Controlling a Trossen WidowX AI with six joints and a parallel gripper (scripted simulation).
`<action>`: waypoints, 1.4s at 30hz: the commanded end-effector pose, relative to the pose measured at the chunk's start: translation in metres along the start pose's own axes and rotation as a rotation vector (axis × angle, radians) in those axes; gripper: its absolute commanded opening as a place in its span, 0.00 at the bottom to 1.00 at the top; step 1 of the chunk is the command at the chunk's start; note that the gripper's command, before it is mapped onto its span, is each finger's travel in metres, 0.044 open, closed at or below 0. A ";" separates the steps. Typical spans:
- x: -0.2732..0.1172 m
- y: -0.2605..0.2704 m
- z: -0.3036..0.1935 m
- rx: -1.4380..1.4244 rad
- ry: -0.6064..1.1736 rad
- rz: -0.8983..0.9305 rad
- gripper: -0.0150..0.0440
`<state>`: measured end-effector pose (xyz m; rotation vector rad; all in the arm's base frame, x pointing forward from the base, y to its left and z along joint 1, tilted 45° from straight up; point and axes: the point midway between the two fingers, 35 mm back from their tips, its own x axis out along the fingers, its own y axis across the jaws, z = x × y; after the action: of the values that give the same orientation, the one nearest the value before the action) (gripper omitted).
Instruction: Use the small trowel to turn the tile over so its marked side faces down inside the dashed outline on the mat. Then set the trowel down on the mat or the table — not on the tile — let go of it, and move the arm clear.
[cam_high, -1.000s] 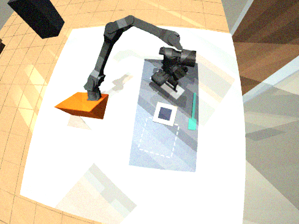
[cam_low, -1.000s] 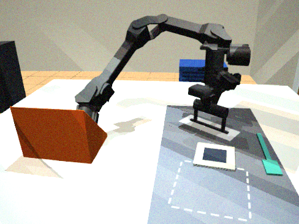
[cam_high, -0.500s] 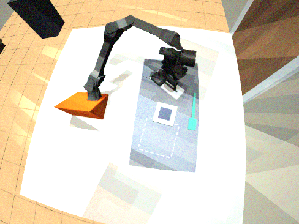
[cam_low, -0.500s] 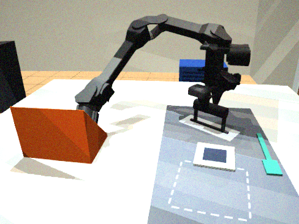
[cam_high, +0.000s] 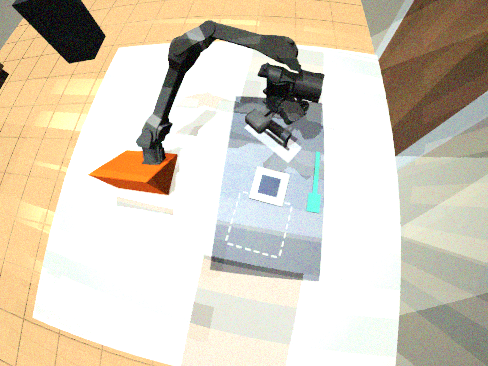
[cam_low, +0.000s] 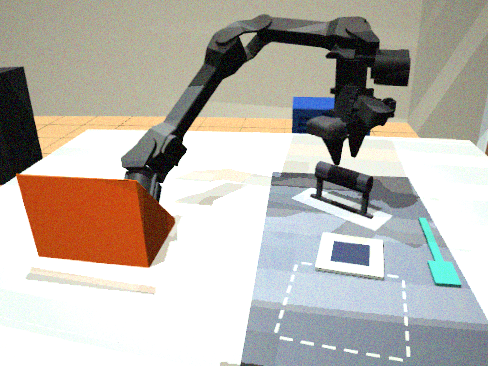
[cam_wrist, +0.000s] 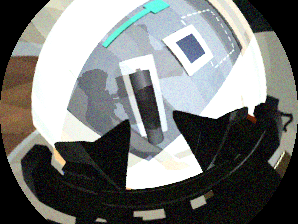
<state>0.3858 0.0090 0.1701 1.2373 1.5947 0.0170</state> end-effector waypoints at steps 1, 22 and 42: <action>-0.002 0.001 -0.002 -0.007 0.009 -0.011 0.71; 0.027 0.002 -0.002 -0.061 0.010 -0.010 0.71; 0.042 0.002 -0.003 -0.088 0.010 -0.009 0.47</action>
<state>0.3904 0.0387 0.1439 1.1568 1.5847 0.0868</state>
